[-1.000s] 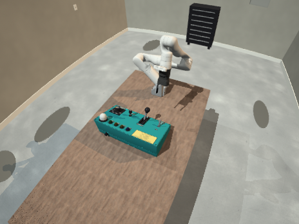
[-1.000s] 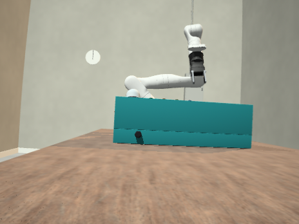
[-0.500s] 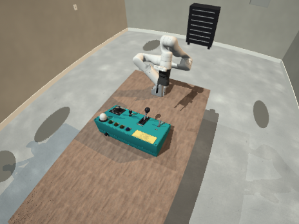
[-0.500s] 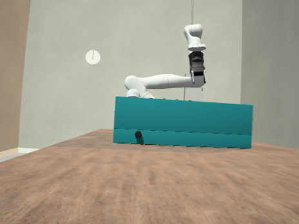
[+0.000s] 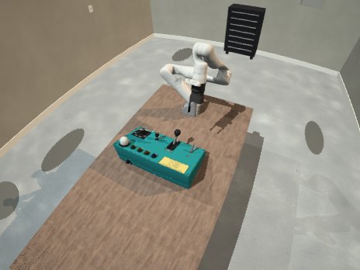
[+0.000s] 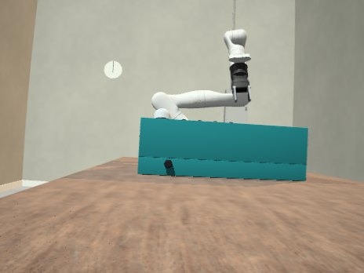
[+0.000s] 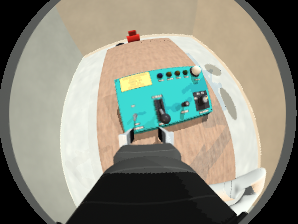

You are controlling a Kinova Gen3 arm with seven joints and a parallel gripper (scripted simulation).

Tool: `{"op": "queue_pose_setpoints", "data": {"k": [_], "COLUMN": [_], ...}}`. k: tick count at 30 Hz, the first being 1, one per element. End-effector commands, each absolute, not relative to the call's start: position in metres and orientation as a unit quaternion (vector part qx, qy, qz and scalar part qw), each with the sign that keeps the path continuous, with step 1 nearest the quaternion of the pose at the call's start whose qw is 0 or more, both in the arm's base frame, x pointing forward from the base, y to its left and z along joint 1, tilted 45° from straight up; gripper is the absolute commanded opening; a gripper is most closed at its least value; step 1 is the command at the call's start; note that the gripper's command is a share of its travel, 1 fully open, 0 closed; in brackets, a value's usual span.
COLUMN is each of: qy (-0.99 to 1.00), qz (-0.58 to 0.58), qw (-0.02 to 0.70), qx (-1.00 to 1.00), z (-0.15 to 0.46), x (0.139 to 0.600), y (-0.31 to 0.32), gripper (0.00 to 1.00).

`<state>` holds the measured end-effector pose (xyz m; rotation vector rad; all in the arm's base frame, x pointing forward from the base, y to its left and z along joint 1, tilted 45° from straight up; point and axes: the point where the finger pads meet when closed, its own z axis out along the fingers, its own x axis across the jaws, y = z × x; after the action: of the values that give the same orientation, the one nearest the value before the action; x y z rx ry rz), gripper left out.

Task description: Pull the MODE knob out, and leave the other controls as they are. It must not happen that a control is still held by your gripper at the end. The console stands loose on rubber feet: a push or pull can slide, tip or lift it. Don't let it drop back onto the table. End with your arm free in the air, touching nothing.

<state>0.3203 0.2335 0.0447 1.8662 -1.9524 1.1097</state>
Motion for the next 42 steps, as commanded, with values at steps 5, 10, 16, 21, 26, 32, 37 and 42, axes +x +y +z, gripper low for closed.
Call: {"op": "queue_pose_setpoints", "data": {"k": [5, 10, 16, 21, 26, 32, 37, 42], "qy": [-0.664, -0.664, -0.663, -0.662, -0.661, -0.661, -0.663, -0.664], "qz": [0.377, 0.377, 0.373, 0.371, 0.372, 0.376, 0.378, 0.379], "qw": [0.110, 0.108, 0.100, 0.091, 0.088, 0.089, 0.097, 0.102], "qx": [0.636, 0.636, 0.641, 0.645, 0.645, 0.643, 0.639, 0.637], "z": [0.046, 0.048, 0.065, 0.090, 0.107, 0.137, 0.152, 0.158], "x": [0.321, 0.323, 0.337, 0.355, 0.363, 0.368, 0.361, 0.356], "y": [0.234, 0.231, 0.213, 0.181, 0.155, 0.094, 0.049, 0.029], "gripper": [1.00, 1.00, 1.00, 1.00, 1.00, 1.00, 1.00, 1.00]}}
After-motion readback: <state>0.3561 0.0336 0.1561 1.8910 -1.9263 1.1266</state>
